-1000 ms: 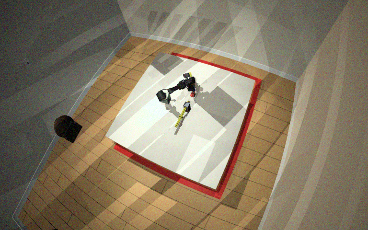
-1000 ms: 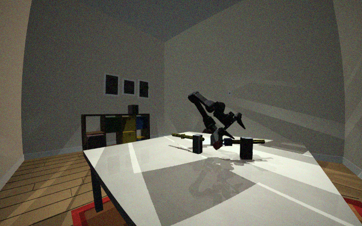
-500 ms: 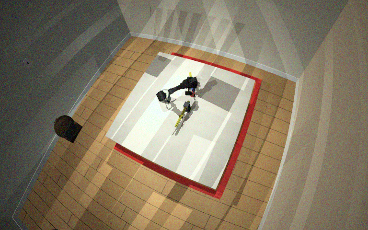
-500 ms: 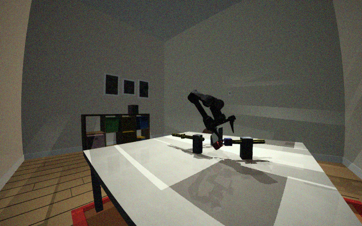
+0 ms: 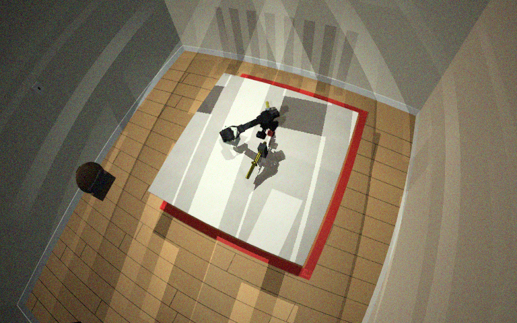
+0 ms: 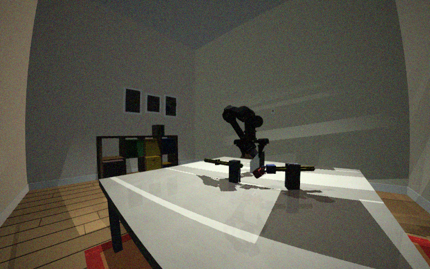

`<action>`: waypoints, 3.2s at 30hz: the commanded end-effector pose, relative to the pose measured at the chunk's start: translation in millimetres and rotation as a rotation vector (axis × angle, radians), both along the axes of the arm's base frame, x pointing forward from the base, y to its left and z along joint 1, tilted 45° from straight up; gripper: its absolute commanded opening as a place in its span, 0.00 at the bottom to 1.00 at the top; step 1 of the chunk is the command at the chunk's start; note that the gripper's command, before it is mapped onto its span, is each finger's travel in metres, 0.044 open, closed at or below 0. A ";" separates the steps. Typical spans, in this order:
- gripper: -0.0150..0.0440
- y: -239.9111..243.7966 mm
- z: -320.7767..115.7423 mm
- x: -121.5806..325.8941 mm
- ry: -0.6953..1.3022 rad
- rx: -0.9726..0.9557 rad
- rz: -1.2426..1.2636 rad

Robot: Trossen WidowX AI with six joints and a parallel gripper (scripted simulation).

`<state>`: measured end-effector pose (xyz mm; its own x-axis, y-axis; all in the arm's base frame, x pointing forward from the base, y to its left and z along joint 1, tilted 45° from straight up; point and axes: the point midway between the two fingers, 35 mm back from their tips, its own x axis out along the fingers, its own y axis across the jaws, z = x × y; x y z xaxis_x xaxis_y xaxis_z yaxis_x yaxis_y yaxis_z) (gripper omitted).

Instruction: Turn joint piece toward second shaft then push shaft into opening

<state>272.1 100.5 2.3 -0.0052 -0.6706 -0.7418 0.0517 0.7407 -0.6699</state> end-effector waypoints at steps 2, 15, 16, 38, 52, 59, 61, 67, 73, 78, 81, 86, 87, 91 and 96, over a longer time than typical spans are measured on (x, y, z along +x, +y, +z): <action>1.00 -2.5 9.7 4.3 -0.022 -0.040 -0.013; 1.00 -7.3 7.6 3.8 0.177 0.012 0.205; 1.00 -7.8 7.4 3.7 0.194 0.016 0.225; 1.00 -16.3 3.7 3.0 0.533 0.104 0.681; 1.00 -21.2 1.7 2.8 0.724 0.141 0.993; 1.00 -23.6 0.9 2.8 0.812 0.150 1.154; 1.00 -24.2 0.6 2.8 0.837 0.152 1.200; 1.00 -25.4 -0.3 2.9 0.855 0.152 1.235; 1.00 -47.7 -24.7 6.0 0.854 0.153 1.236; 1.00 -69.7 -45.9 5.4 0.856 0.151 1.235; 1.00 -79.8 -55.0 3.9 0.857 0.150 1.234; 1.00 -76.2 -59.7 5.0 0.856 0.150 1.234; 1.00 -73.3 -62.5 5.7 0.856 0.150 1.234; 1.00 -61.4 -74.0 8.2 0.855 0.151 1.235; 1.00 -47.1 -88.6 9.8 0.854 0.151 1.235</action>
